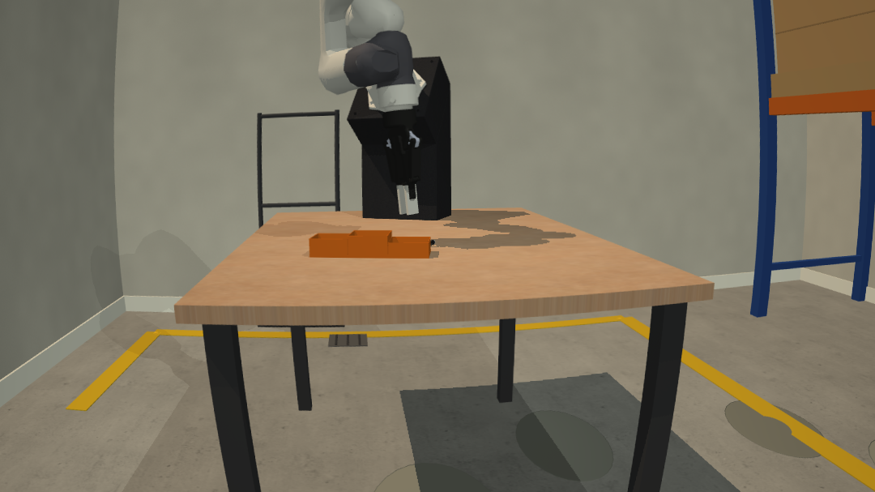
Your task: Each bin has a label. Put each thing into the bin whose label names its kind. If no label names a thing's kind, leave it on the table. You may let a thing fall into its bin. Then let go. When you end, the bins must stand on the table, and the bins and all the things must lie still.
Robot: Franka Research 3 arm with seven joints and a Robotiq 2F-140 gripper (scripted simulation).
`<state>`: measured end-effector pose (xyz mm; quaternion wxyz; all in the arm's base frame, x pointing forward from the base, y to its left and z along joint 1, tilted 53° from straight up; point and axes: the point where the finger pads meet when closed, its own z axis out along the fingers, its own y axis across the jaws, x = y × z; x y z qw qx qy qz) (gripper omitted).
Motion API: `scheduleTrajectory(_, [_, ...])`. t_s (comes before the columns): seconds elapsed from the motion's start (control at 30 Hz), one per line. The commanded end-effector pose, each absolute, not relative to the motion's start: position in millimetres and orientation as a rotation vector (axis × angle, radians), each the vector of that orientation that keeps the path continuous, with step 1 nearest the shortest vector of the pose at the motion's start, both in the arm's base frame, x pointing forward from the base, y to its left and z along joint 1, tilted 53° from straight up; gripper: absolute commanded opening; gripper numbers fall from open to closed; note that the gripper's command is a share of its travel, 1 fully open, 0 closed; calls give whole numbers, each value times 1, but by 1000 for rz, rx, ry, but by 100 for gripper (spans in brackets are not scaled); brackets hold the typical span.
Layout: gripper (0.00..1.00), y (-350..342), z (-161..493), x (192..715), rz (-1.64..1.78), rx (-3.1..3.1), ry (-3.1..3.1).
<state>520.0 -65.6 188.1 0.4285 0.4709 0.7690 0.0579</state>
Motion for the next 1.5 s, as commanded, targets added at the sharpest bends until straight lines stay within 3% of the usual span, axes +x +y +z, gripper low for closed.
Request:
scheduleTrajectory(0.0, [15,-51,175,523,30,1033,1988])
scheduleTrajectory(0.7, [15,-24,158,523,-218,707,2101])
scheduleTrajectory(1.47, [15,-21,154,522,-218,707,2101])
